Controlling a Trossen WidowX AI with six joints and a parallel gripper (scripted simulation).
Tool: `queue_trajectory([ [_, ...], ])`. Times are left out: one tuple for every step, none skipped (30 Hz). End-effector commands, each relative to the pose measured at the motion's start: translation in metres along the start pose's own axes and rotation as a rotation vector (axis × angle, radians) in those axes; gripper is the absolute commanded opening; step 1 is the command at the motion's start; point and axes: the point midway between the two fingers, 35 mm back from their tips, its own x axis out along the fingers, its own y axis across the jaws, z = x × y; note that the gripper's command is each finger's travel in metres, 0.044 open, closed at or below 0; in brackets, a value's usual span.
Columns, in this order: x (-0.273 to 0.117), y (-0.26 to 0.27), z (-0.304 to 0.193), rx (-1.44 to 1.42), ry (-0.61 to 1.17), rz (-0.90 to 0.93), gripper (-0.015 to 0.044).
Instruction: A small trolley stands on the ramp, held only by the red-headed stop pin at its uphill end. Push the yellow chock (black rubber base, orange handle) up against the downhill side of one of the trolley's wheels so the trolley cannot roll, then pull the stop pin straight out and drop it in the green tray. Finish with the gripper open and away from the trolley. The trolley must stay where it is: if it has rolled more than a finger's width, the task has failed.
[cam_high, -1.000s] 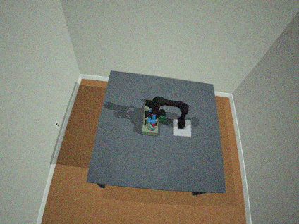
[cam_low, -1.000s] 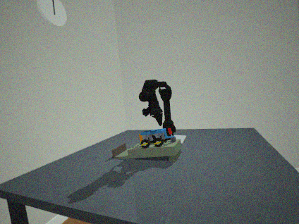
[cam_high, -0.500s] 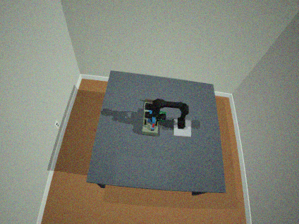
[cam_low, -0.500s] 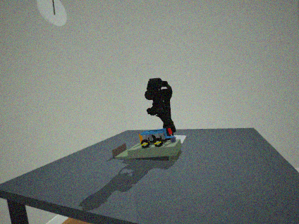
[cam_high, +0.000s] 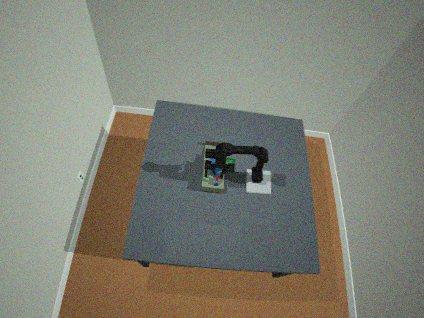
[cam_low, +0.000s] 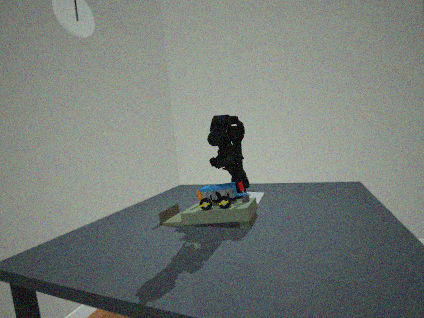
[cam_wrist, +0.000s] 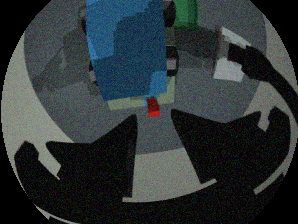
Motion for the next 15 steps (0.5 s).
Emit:
queue_trajectory([
  [0.007, -0.001, 0.000, 0.004, 0.003, -0.004, 0.0190],
  [0.009, -0.001, -0.001, 0.004, 0.003, -0.004, 0.0190],
  [0.010, -0.001, -0.001, 0.004, 0.003, -0.004, 0.0190],
  [0.011, -0.001, -0.001, 0.004, 0.003, -0.004, 0.0190],
  [0.011, -0.001, -0.001, 0.004, 0.003, -0.004, 0.0190],
  [0.011, -0.001, -0.001, 0.004, 0.003, -0.004, 0.0190],
  [0.011, -0.001, -0.001, 0.004, 0.003, -0.004, 0.0190],
  [0.011, -0.001, -0.001, 0.004, 0.003, -0.004, 0.0190],
  [0.012, -0.001, -0.001, 0.004, 0.003, -0.004, 0.0190],
  [0.013, -0.001, -0.001, 0.004, 0.003, -0.004, 0.0190],
  [0.014, -0.001, -0.001, 0.004, 0.003, -0.004, 0.0190],
  [0.016, -0.001, -0.001, 0.004, 0.003, -0.004, 0.0190],
  [0.017, -0.001, -0.001, 0.004, 0.003, -0.004, 0.0190],
  [0.019, -0.001, -0.001, 0.004, 0.003, -0.004, 0.0190],
  [0.020, -0.001, -0.001, 0.004, 0.003, -0.004, 0.0190],
])
